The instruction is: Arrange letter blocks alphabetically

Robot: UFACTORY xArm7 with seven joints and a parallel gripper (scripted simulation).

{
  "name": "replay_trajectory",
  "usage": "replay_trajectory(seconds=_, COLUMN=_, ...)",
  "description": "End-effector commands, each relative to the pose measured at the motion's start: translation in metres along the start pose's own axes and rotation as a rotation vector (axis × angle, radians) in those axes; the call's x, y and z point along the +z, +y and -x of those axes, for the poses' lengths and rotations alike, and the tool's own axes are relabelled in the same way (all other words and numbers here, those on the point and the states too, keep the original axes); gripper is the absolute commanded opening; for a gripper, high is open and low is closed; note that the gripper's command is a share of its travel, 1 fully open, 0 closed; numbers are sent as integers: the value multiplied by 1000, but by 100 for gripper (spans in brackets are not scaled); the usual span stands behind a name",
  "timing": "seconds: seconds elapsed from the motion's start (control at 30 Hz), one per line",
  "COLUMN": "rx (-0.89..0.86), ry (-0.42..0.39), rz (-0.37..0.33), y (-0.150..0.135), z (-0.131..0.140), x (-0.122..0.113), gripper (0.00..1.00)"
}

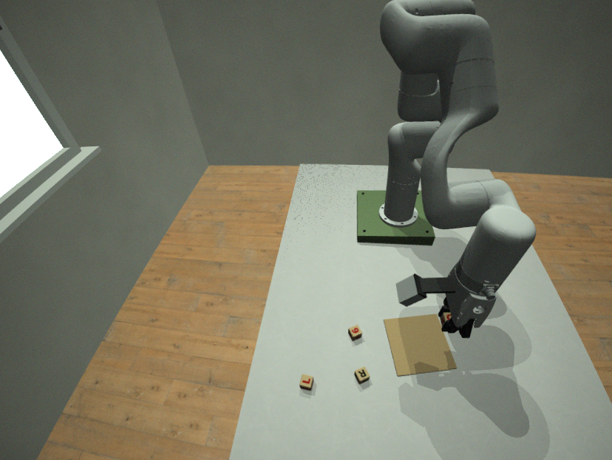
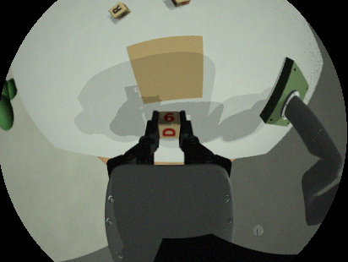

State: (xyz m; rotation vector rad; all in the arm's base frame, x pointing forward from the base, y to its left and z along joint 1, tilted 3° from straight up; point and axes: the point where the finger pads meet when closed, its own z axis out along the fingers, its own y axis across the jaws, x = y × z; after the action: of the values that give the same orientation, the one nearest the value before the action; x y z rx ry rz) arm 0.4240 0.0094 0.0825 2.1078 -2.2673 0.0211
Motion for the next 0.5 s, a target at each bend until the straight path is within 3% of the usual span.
replay_trajectory(seconds=0.0, rx=0, ry=0, rz=-4, y=-1, z=0, x=-2, gripper=21)
replay_trajectory(seconds=0.27, rx=1, ry=0, rz=-4, y=-2, z=0, x=1, gripper=21)
replay_trajectory(seconds=0.47, rx=2, ry=0, rz=-4, y=-2, z=0, x=15, gripper=21)
